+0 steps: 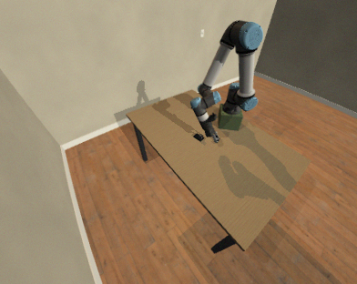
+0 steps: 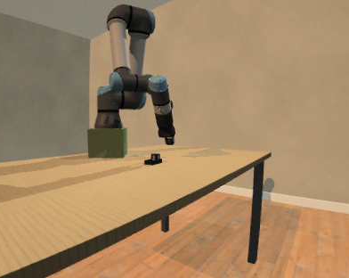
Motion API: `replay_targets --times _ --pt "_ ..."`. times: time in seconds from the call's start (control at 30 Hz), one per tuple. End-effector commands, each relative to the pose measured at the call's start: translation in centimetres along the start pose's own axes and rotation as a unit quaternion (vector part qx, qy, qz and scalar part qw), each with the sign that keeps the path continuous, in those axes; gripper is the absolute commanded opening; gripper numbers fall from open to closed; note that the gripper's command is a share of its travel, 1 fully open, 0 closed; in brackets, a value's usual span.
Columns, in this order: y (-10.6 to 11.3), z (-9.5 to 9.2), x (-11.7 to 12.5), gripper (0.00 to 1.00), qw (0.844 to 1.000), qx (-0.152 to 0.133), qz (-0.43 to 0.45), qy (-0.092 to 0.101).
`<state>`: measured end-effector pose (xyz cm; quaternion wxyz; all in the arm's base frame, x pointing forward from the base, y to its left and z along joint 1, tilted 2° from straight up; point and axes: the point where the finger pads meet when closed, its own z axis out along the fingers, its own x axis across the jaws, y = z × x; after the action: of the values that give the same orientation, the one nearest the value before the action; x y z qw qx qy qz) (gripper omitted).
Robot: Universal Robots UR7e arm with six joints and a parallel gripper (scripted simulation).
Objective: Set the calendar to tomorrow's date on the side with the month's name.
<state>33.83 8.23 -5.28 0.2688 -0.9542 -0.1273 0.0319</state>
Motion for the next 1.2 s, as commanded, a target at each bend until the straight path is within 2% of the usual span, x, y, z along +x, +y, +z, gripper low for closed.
replay_targets --times 0.0,0.07,0.13,0.27,1.17 --pt "0.17 0.05 -0.01 0.57 0.998 0.061 -0.001 -0.002" --pt "0.21 0.0 0.02 0.57 0.997 0.081 -0.001 -0.001" --pt "0.21 0.0 0.02 0.57 0.997 0.081 -0.001 -0.001" --pt "0.27 -0.08 0.07 0.57 0.995 0.102 0.0 0.002" --pt "0.51 0.29 0.07 0.57 0.995 0.103 0.0 0.002"
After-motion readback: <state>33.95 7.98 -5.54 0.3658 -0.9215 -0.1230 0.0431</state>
